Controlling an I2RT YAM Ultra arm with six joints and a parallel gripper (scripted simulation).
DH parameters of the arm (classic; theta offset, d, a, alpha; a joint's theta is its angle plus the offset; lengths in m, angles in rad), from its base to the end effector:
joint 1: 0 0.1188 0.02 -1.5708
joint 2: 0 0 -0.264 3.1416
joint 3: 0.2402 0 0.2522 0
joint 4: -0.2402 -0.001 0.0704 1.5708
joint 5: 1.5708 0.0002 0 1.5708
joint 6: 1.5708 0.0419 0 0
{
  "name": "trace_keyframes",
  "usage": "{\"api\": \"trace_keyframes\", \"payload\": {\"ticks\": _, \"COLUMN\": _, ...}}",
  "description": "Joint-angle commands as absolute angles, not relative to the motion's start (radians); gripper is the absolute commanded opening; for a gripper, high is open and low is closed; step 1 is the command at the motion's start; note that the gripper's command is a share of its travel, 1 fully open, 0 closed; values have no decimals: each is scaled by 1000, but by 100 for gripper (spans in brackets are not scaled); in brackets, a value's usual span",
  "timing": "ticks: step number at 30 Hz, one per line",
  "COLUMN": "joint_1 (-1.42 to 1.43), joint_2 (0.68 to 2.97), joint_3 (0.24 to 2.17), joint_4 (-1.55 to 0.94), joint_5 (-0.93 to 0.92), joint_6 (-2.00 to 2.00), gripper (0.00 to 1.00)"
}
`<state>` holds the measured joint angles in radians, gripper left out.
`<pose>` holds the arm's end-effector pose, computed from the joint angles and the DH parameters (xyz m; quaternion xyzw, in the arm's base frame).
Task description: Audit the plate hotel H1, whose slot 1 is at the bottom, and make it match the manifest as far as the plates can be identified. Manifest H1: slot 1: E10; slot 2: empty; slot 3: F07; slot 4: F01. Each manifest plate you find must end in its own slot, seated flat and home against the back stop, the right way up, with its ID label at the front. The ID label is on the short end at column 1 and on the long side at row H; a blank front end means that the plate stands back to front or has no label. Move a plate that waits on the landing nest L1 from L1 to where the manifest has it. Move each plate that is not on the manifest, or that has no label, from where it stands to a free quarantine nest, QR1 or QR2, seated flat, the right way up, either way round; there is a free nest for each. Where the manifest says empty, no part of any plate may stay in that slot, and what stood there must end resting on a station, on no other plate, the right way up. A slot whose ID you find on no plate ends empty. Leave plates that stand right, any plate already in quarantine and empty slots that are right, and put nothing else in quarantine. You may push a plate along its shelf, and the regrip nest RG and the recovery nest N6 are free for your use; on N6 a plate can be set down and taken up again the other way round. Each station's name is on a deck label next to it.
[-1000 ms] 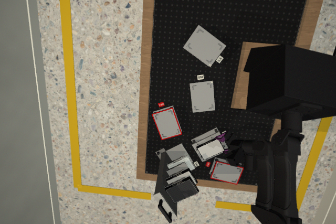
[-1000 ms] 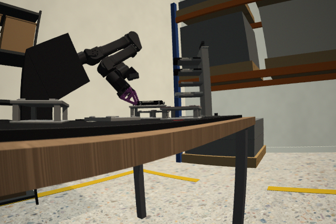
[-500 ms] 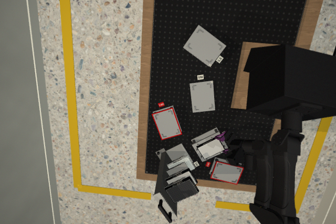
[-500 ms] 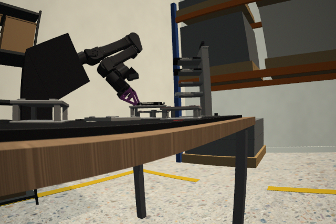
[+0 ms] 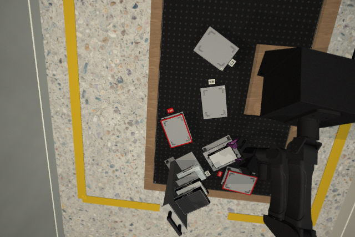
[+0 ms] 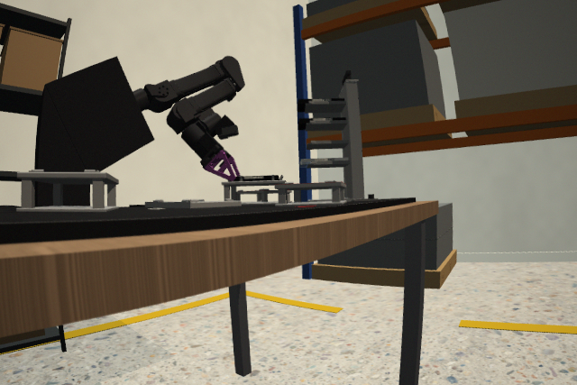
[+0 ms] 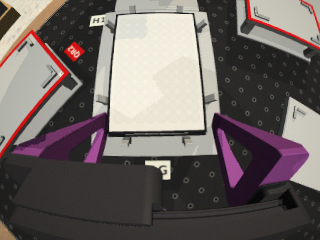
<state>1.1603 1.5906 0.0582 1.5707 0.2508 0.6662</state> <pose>0.0906 0.1847 0.1443 -0.0809 0.6891 0.5128 0.5056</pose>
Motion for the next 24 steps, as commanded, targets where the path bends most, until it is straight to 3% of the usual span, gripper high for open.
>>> {"api": "trace_keyframes", "payload": {"ticks": 1, "joint_1": 1160, "joint_2": 1604, "joint_3": 66, "joint_4": 1571, "joint_5": 245, "joint_6": 658, "gripper": 100}}
{"api": "trace_keyframes", "payload": {"ticks": 10, "joint_1": 1160, "joint_2": 1604, "joint_3": 66, "joint_4": 1571, "joint_5": 245, "joint_6": 658, "gripper": 100}}
{"api": "trace_keyframes", "payload": {"ticks": 24, "joint_1": 1135, "joint_2": 1423, "joint_3": 13, "joint_4": 1471, "joint_5": 219, "joint_6": 659, "gripper": 100}}
